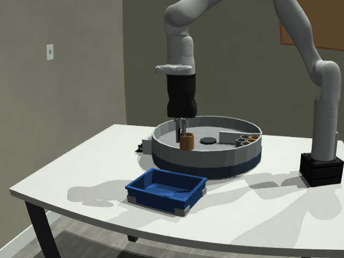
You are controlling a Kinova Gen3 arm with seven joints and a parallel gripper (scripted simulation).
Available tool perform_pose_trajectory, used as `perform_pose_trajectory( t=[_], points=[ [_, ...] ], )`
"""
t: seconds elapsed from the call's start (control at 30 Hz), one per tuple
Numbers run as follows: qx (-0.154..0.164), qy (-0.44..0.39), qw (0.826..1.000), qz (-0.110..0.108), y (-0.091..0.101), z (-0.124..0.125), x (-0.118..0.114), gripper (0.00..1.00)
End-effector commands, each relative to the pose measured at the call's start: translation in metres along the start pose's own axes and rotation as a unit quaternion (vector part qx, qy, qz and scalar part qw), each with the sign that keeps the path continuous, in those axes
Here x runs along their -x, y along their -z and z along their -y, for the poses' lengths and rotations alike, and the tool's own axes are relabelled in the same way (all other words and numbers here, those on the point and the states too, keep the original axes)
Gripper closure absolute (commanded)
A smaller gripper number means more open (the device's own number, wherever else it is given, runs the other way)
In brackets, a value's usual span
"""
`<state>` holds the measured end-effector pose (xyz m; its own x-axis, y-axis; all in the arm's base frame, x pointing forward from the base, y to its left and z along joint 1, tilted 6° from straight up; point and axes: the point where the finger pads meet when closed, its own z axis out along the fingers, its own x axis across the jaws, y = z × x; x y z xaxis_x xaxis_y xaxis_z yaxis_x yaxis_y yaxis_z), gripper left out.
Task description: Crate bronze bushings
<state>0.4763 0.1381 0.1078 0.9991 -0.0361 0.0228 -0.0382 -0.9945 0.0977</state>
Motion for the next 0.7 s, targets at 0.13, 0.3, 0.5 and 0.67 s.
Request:
perform_pose_trajectory(
  t=[0.13, 0.3, 0.5, 0.67],
  points=[
    [0.0, 0.001, 1.0, 0.0, -0.005, 0.001, 0.0, 1.0],
    [0.0, 0.001, 1.0, 0.0, -0.023, 0.001, 0.0, 1.0],
    [0.0, 0.001, 1.0, 0.0, -0.023, 0.001, 0.0, 1.0],
    [0.0, 0.001, 1.0, 0.0, -0.023, 0.001, 0.0, 1.0]
  ],
)
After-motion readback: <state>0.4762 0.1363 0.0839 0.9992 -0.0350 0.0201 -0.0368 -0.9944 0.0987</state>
